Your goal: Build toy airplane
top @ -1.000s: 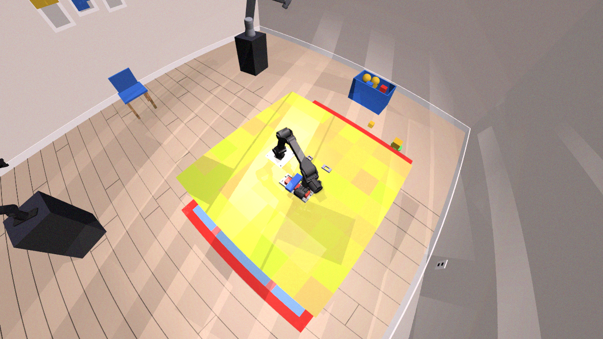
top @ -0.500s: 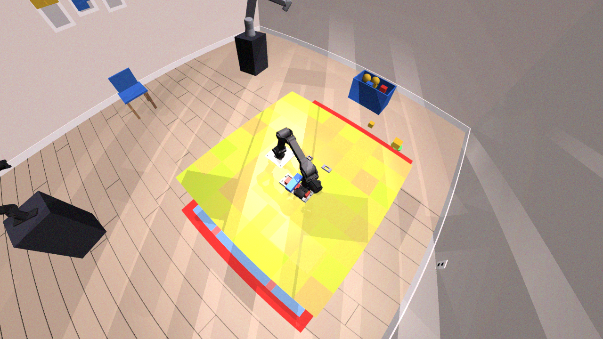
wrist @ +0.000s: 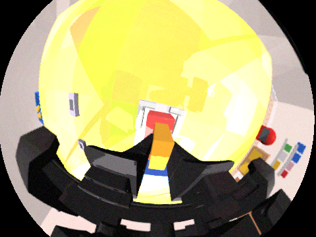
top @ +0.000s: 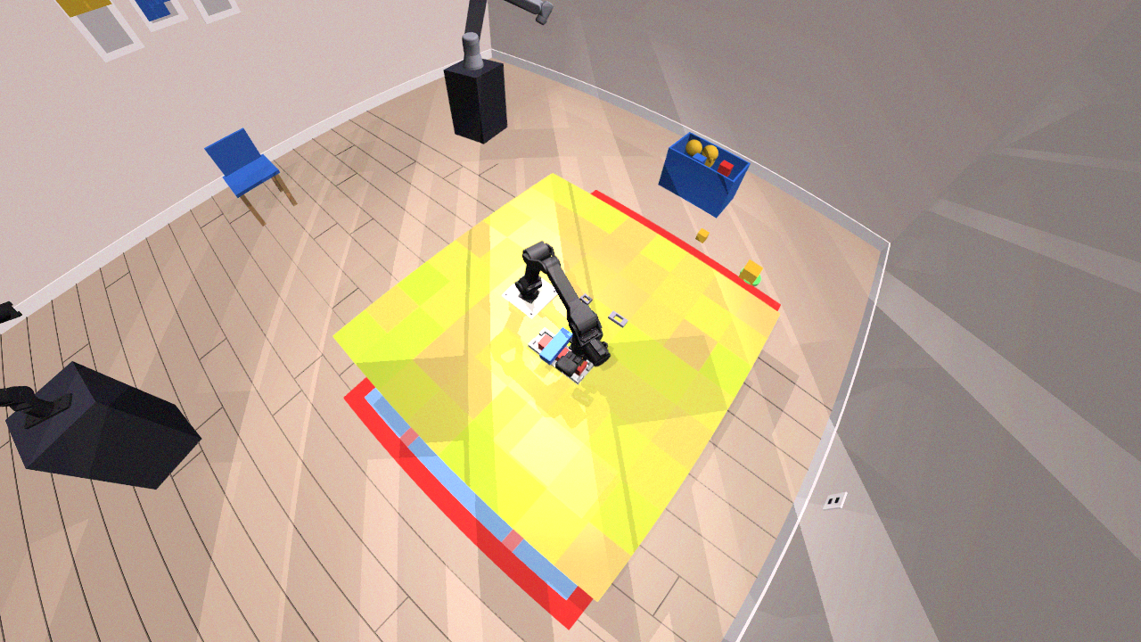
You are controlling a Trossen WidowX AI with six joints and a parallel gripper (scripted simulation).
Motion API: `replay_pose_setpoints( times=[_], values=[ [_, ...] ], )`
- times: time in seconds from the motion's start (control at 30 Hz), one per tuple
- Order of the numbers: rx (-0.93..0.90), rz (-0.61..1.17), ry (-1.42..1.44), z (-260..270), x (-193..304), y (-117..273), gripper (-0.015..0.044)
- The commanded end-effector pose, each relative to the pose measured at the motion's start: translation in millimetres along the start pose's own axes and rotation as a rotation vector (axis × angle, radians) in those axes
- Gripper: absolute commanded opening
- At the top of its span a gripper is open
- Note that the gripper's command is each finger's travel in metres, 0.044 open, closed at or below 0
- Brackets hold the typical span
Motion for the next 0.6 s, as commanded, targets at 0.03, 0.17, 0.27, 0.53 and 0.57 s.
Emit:
replay_pose_setpoints(
  times=[0.03, 0.17, 0.27, 0.53, 0.57],
  values=[
    [-0.002, 0.003, 0.001, 0.3, 0.4, -2.2, 0.0065],
    [-0.002, 0.003, 0.001, 0.3, 0.4, -2.2, 0.0065],
    [-0.002, 0.003, 0.001, 0.3, 0.4, -2.2, 0.0065],
    [0.000, 0.001, 0.000, 0.1, 0.0, -1.0, 0.0045],
    [0.000, 0.001, 0.000, 0.1, 0.0, -1.0, 0.0038]
  ],
)
Point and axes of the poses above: the point midway between the two fingers, 35 mm back from their tips, its own y axis back along the fingers, its own z axis across the jaws, x = y × z, the point moved 4 cm from there along y, back along the fingers, and after that the axes turned 4 degrees about -y, right-handed, at the moved point
